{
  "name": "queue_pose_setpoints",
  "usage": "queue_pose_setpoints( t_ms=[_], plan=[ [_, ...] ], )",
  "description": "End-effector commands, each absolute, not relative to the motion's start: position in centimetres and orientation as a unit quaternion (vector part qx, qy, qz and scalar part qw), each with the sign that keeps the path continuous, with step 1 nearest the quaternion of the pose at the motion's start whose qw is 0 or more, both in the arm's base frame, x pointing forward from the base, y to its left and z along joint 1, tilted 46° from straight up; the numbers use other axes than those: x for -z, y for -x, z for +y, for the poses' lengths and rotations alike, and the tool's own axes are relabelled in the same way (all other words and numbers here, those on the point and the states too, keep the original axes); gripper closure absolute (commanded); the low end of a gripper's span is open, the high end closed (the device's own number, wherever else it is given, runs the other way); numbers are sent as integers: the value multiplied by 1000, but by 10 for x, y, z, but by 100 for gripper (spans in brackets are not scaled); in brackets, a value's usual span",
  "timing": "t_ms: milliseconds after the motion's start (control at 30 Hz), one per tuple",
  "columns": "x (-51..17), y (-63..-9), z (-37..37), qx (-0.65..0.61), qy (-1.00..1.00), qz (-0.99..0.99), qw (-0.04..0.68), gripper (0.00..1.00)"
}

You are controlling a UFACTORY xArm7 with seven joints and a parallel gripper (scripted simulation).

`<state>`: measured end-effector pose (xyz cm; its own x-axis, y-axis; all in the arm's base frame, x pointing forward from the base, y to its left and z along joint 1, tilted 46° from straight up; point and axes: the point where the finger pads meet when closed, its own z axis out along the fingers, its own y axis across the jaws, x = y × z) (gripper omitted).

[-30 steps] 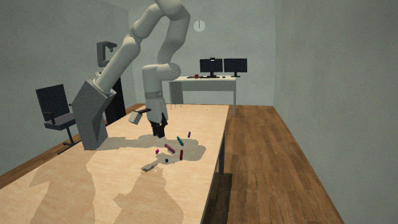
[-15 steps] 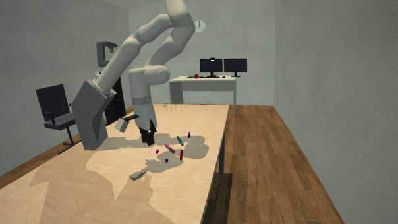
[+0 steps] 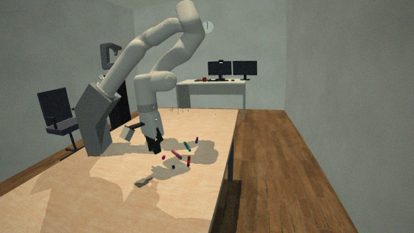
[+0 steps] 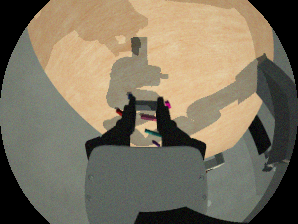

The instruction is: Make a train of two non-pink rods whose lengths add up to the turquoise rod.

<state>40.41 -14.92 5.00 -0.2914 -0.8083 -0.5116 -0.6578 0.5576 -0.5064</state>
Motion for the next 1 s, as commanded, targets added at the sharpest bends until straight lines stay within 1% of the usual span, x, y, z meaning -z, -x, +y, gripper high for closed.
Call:
queue_pose_setpoints(
  t_ms=[0, 533, 967],
  plan=[
    [-41, -413, -148, 100, 459, 797, 379, 73],
    [-2, -452, -138, 100, 459, 797, 379, 73],
    [3, -457, -136, 100, 459, 797, 379, 73]
  ],
)
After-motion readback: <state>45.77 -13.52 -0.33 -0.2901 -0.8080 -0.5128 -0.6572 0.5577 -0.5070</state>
